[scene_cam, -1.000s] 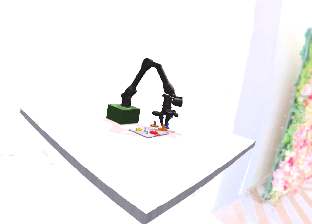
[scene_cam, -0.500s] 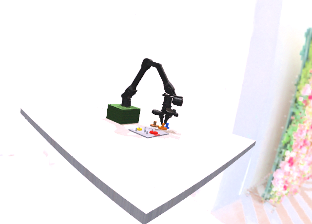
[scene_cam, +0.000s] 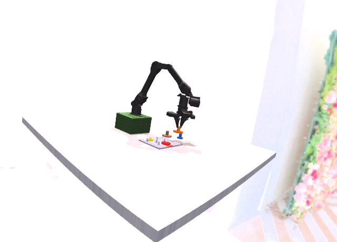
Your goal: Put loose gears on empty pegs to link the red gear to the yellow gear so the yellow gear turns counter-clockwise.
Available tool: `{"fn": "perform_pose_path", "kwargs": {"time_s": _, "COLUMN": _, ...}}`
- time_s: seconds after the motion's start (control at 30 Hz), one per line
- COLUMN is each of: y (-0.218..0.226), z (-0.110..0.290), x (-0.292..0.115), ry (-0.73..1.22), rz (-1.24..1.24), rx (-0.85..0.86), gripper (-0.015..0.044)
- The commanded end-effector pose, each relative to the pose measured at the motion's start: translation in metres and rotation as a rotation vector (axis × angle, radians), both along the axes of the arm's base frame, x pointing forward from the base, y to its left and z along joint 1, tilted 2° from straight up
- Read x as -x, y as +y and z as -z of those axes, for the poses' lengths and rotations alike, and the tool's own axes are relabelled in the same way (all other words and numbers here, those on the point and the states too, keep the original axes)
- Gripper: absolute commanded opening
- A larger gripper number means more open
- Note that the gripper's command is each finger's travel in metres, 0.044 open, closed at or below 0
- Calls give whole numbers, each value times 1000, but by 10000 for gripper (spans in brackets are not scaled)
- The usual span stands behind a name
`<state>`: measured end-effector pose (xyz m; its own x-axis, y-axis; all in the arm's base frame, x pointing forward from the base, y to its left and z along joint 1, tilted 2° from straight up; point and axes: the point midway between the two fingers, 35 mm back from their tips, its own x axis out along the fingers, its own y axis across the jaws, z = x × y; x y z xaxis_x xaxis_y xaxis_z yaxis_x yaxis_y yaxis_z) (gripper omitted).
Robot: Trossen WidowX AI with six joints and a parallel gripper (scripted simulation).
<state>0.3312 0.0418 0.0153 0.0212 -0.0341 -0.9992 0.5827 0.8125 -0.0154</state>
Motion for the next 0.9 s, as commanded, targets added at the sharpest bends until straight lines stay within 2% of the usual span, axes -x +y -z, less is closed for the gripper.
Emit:
{"fn": "perform_pose_path", "kwargs": {"time_s": 0.0, "y": 0, "z": -18, "x": -4, "ry": -17, "rz": 2, "rx": 0, "gripper": 0}}
{"fn": "perform_pose_path", "kwargs": {"time_s": 0.67, "y": -2, "z": -87, "x": 5, "ry": -17, "rz": 2, "rx": 0, "gripper": 0}}
{"fn": "perform_pose_path", "kwargs": {"time_s": 0.87, "y": -3, "z": -89, "x": 5, "ry": -17, "rz": 2, "rx": 0, "gripper": 0}}
